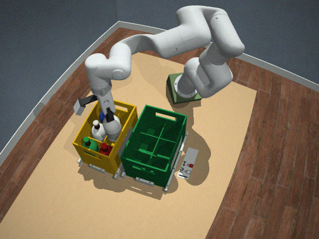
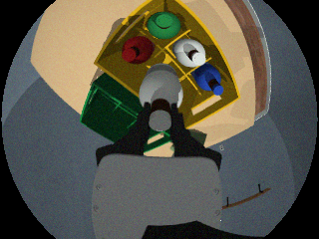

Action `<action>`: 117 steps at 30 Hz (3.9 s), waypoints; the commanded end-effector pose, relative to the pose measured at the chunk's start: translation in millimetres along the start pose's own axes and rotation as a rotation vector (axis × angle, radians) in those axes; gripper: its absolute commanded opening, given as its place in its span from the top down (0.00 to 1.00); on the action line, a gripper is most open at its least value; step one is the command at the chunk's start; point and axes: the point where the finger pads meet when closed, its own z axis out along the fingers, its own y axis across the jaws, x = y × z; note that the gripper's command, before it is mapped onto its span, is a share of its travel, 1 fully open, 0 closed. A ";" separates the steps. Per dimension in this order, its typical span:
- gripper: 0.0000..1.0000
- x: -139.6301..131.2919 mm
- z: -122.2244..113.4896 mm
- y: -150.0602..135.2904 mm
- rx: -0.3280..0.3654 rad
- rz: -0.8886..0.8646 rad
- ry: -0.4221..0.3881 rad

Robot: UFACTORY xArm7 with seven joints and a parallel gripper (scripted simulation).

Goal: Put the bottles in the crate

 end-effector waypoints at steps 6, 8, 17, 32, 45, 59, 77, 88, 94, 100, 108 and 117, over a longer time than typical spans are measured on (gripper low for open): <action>1.00 1.0 -15.2 0.1 0.000 0.000 0.004; 1.00 0.9 -18.5 0.1 0.000 0.000 0.004; 1.00 0.9 -30.2 0.1 0.000 0.000 0.004; 1.00 0.8 -53.5 0.1 0.000 0.000 0.004; 1.00 0.8 -73.5 0.1 0.000 0.000 0.004; 1.00 -5.2 -75.9 -0.4 0.000 0.000 0.004; 1.00 -37.0 -75.8 -3.6 0.000 0.000 0.004; 1.00 -54.9 -75.7 -5.4 0.000 0.000 0.003; 1.00 -66.9 -75.7 -6.6 0.000 0.000 0.003; 1.00 -76.8 -75.7 -7.6 0.000 0.000 0.003; 1.00 -90.8 -75.6 -9.0 0.000 0.000 0.003; 1.00 -106.7 -75.6 -10.6 0.000 0.000 0.003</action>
